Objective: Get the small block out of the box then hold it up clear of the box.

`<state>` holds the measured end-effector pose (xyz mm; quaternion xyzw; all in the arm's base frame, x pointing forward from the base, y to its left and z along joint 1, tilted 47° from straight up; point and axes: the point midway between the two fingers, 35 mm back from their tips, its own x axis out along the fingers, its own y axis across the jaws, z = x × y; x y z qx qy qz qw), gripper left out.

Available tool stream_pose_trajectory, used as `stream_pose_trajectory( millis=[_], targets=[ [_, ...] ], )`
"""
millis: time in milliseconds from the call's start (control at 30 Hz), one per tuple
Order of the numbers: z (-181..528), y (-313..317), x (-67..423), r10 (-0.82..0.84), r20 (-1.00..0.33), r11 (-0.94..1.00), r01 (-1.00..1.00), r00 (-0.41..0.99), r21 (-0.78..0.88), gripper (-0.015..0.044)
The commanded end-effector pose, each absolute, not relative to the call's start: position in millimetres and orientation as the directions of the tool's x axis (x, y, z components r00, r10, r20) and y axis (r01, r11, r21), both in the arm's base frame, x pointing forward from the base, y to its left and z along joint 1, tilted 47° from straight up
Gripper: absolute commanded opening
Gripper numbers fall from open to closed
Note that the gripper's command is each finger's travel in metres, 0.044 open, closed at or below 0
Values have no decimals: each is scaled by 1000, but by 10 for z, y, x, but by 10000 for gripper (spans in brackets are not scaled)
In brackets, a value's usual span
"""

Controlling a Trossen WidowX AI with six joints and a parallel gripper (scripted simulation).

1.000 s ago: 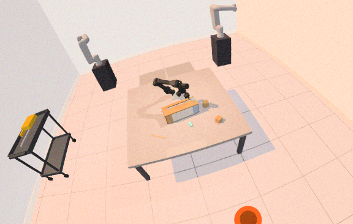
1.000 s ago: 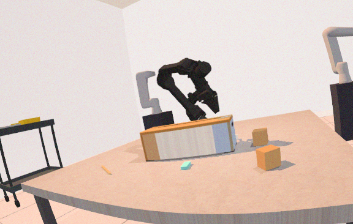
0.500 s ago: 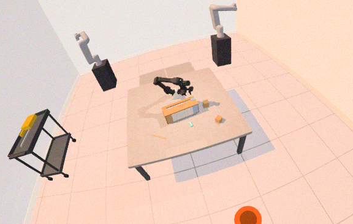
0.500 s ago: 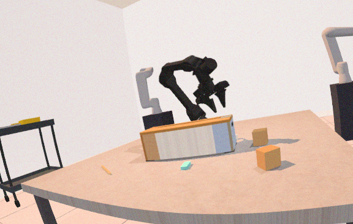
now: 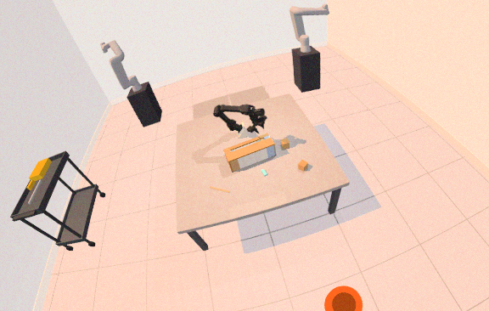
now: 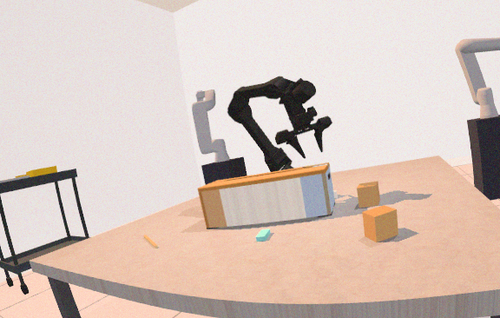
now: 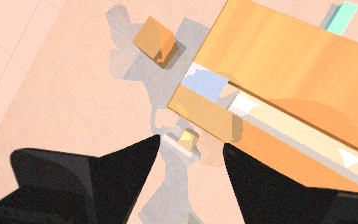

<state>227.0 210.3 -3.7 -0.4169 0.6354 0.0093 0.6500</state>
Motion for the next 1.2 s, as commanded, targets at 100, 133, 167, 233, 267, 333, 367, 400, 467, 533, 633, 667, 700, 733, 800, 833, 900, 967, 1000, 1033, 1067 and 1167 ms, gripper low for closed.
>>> stream_pose_trajectory(
  millis=[100, 133, 167, 233, 267, 333, 367, 400, 467, 533, 633, 667, 700, 733, 800, 833, 900, 967, 1000, 1033, 1067, 1167],
  targets=[
    [-65, 2086, 2120, -582, -755, -289, -945, 302, -154, 285],
    [-65, 2088, 2112, -584, -751, -344, -932, 308, -114, 285],
    [-66, 2089, 2105, -586, -747, -397, -915, 314, -74, 285],
    [-66, 2093, 2090, -589, -739, -495, -869, 327, 10, 285],
    [-66, 2096, 2078, -591, -733, -543, -838, 337, 54, 285],
    [-66, 2100, 2064, -594, -725, -624, -769, 349, 141, 285],
    [-67, 2102, 2057, -595, -721, -659, -729, 355, 184, 285],
    [-66, 2104, 2050, -596, -717, -690, -687, 362, 227, 285],
    [-66, 2108, 2036, -598, -709, -742, -593, 374, 313, 285],
    [-66, 2112, 2022, -600, -700, -777, -490, 387, 395, 285],
    [-65, 2119, 1999, -602, -686, -799, -319, 409, 510, 285],
    [-65, 2121, 1992, -602, -683, -797, -261, 415, 544, 285],
    [-64, 2123, 1986, -602, -679, -791, -202, 421, 577, 285],
    [-64, 2125, 1979, -602, -675, -781, -142, 427, 608, 285],
    [-63, 2129, 1966, -602, -667, -749, -21, 439, 662, 285],
    [-62, 2131, 1961, -602, -663, -727, 38, 444, 685, 285],
    [-62, 2134, 1953, -602, -658, -686, 128, 451, 716, 285],
    [-61, 2134, 1952, -602, -658, -682, 137, 452, 718, 285],
    [-61, 2134, 1952, -602, -658, -682, 137, 452, 718, 285],
    [-61, 2134, 1952, -602, -658, -682, 137, 452, 718, 285],
    [-61, 2134, 1952, -602, -658, -682, 137, 452, 718, 285],
    [-61, 2134, 1952, -602, -658, -682, 137, 452, 718, 285]
  ],
)
